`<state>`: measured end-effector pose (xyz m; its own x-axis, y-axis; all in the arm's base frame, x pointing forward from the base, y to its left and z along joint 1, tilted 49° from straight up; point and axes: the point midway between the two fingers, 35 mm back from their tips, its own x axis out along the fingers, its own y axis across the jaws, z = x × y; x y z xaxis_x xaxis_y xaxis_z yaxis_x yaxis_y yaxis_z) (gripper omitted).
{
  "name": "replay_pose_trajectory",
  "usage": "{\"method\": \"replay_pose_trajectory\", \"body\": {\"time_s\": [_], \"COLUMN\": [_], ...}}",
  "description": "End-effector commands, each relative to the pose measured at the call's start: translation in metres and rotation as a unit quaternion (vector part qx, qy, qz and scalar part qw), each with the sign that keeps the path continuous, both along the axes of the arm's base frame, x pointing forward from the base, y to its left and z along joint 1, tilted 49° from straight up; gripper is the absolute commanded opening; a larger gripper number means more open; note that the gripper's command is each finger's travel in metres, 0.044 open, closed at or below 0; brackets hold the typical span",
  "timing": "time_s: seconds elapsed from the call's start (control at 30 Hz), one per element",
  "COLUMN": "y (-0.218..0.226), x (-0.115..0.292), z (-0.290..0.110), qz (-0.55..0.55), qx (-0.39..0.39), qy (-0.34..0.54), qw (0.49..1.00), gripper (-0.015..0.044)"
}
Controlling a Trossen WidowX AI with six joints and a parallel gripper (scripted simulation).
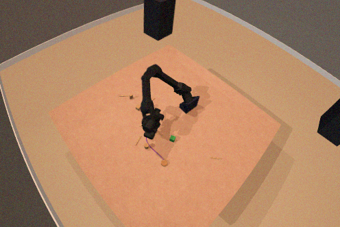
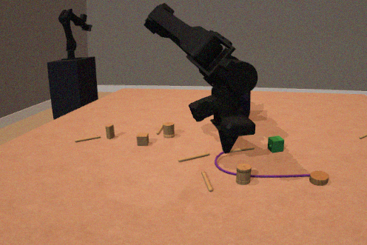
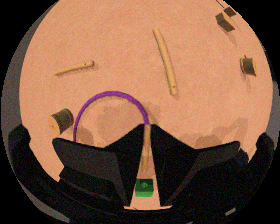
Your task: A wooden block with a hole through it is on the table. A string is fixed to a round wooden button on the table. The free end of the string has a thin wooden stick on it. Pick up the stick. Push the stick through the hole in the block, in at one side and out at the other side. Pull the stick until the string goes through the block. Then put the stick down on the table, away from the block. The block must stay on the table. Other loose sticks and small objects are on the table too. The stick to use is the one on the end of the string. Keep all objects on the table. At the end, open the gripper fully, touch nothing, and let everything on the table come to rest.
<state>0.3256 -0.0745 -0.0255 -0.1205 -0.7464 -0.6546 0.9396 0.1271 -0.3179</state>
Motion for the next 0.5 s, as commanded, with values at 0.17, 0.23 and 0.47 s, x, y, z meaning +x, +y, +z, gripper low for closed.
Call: {"method": "replay_pose_trajectory", "body": {"time_s": [0.17,0.23,0.47], "y": [0.01,0.012,0.018], "x": [-0.005,-0.006,-0.01], "z": [-0.01,-0.012,-0.018], "qz": [0.0,0.0,0.0], "qx": [0.001,0.001,0.001], "qy": [-0.001,-0.001,-0.001], "qw": [1.0,1.0,1.0], "gripper": [0.0,0.0,0.0]}}
